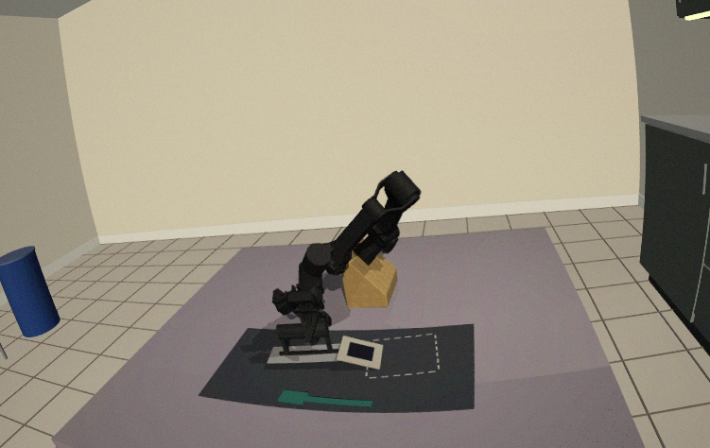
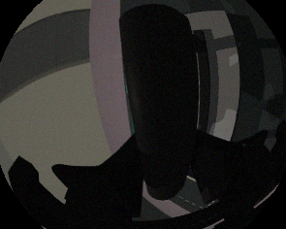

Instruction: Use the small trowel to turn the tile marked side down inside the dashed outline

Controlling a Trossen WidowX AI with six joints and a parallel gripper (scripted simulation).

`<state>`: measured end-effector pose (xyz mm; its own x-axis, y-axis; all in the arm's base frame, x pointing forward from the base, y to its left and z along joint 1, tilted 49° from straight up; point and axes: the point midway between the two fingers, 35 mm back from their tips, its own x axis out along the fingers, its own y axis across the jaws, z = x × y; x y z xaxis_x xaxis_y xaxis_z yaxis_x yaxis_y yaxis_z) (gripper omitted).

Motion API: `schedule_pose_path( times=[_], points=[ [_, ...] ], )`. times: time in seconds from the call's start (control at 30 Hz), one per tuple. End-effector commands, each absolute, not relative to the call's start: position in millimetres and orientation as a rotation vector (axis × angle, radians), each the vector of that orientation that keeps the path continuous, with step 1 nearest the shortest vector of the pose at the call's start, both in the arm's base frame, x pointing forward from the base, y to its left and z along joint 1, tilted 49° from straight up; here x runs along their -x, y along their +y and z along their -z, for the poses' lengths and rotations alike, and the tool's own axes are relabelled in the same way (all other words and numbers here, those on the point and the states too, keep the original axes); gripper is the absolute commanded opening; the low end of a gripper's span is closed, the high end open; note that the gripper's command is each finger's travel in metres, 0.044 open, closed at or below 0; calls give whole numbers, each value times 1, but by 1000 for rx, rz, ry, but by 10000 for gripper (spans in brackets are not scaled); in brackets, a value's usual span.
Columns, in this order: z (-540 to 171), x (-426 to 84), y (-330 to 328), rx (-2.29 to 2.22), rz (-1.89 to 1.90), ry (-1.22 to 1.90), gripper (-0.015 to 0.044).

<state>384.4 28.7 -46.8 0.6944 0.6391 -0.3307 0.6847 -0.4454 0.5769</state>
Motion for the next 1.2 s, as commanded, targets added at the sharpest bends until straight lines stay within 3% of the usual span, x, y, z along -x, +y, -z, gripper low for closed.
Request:
schedule_pose_path(
  times=[0.0, 1.17],
  points=[
    [35, -387, 22, -2193, 69, 990, 0],
    [-31, -374, 42, -2195, 70, 991, 0]
  ],
)
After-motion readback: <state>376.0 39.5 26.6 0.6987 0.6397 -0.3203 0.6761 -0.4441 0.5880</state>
